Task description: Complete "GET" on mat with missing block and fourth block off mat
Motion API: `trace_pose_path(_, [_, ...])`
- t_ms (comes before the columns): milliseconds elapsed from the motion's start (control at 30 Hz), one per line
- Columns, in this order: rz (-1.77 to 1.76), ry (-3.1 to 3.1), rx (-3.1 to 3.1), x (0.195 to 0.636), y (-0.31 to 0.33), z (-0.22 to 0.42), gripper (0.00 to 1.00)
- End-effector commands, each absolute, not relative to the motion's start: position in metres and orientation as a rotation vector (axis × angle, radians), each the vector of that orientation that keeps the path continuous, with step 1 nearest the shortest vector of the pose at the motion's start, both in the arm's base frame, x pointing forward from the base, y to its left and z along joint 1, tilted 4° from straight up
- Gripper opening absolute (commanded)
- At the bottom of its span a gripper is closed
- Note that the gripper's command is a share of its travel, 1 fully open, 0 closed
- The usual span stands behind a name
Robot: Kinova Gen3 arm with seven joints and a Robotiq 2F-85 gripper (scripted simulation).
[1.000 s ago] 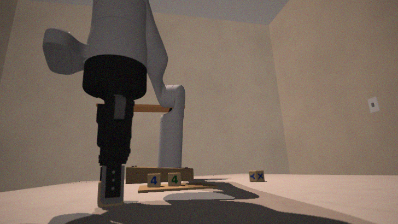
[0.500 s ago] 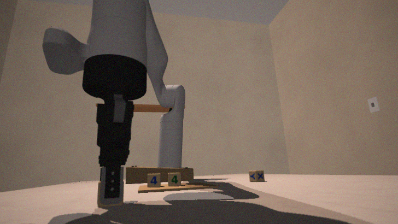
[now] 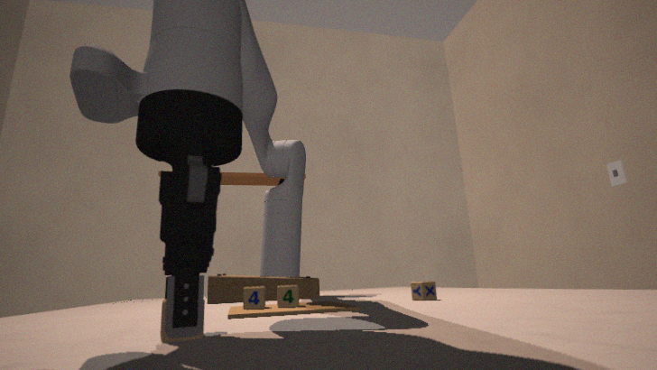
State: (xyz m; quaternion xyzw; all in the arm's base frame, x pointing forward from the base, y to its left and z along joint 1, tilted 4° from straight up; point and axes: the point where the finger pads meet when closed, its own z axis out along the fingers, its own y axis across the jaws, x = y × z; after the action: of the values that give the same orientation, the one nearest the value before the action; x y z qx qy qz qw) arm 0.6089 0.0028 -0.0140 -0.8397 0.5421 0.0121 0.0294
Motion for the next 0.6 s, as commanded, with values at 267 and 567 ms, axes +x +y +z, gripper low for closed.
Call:
trace_pose_path(267, [0.034,1.674,-2.59,0.6086,0.0028,-0.0162,0.21])
trace_pose_path(567, [0.033,1.674,-2.59,0.6087,0.0023,-0.0089,0.21])
